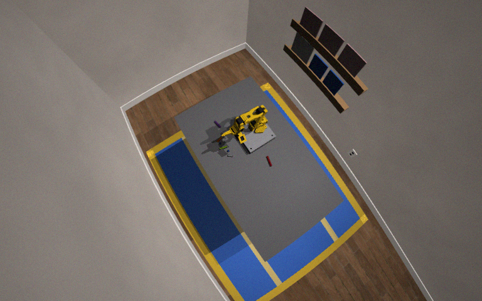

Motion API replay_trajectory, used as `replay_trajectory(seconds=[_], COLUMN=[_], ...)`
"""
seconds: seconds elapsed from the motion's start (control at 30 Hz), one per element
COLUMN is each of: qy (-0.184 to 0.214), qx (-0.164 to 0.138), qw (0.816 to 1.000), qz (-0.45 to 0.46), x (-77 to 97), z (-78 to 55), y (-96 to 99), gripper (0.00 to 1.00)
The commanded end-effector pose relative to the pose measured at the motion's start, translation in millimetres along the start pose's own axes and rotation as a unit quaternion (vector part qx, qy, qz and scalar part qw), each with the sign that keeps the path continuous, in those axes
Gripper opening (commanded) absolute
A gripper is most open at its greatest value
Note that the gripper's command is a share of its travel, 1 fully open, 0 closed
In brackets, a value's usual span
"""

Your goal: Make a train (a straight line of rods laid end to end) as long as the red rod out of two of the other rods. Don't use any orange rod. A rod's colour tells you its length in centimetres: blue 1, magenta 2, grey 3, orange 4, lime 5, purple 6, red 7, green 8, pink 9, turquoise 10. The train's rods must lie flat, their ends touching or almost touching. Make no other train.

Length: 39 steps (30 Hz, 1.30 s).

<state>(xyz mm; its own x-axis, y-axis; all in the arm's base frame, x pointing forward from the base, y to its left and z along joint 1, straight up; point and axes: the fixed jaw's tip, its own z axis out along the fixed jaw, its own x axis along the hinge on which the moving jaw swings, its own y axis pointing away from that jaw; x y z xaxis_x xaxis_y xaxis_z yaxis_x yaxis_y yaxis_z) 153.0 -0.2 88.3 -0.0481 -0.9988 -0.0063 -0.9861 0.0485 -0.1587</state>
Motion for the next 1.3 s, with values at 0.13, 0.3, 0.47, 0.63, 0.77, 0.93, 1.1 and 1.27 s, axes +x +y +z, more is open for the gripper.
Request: replay_trajectory(seconds=[0.13, 0.3, 0.47, 0.63, 0.77, 0.93, 1.1, 1.27], qy=[0.0, 0.0, 0.0, 0.0, 0.0, 0.0, 0.0, 0.0], qx=[0.009, 0.009, 0.008, 0.008, 0.008, 0.008, 0.008, 0.008], qw=[1.0, 1.0, 1.0, 1.0, 1.0, 1.0, 1.0, 1.0], qz=[-0.001, -0.001, -0.001, -0.001, -0.001, -0.001, -0.001, -0.001], x=[0.8, 0.8, 0.8, 0.8, 0.8, 0.8, 0.8, 0.8], z=[-1.6, -1.6, -1.5, -1.5, -1.5, -1.5, -1.5, -1.5], y=[-4.0, -4.0, -3.8, -3.8, -3.8, -3.8, -3.8, -3.8], gripper=[1.0, 1.0, 1.0, 1.0, 1.0, 1.0, 1.0, 1.0])
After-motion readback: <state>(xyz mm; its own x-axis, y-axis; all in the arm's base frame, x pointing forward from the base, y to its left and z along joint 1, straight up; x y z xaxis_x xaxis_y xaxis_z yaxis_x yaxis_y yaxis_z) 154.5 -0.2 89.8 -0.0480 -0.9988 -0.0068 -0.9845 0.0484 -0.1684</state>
